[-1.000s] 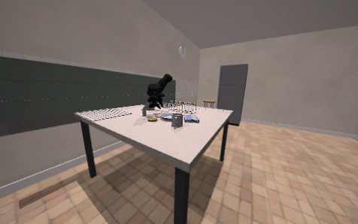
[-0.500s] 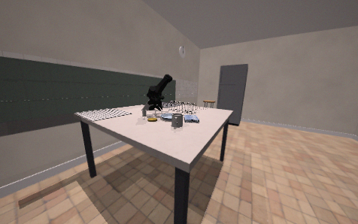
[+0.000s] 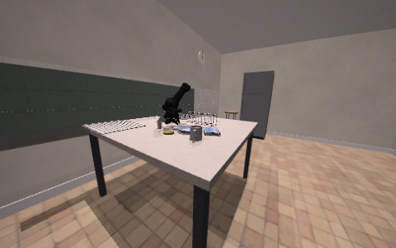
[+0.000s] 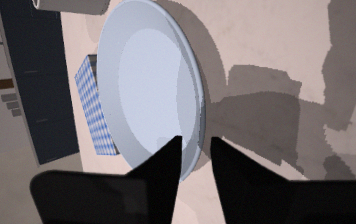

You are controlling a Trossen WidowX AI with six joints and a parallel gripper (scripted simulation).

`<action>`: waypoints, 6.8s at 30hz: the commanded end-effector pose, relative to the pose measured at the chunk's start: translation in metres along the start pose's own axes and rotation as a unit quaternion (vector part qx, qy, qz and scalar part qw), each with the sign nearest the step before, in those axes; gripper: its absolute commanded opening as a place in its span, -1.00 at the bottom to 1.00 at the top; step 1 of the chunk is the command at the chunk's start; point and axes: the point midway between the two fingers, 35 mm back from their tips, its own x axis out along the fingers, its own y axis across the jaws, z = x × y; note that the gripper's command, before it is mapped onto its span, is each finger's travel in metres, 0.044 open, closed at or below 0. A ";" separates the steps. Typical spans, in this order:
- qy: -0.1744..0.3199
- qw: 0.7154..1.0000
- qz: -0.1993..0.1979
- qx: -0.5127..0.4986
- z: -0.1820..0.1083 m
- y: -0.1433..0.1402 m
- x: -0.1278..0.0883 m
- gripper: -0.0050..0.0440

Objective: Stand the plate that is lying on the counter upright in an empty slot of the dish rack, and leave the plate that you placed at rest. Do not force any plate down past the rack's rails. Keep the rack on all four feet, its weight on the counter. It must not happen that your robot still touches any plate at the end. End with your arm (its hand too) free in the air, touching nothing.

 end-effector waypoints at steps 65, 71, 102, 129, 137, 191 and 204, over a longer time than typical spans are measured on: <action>-0.002 1.000 -0.001 0.007 -0.001 -0.005 0.012 -0.43; -0.002 1.000 -0.001 0.007 -0.001 -0.005 0.013 -0.43; -0.002 1.000 -0.001 0.007 -0.001 -0.005 0.019 -0.43; -0.002 1.000 -0.001 0.007 -0.001 -0.005 0.024 -0.43; -0.002 1.000 -0.001 0.007 -0.001 -0.005 0.025 -0.43; 0.000 1.000 -0.001 0.006 -0.003 -0.005 0.032 -0.43; 0.000 1.000 -0.001 0.006 -0.003 -0.005 0.032 -0.56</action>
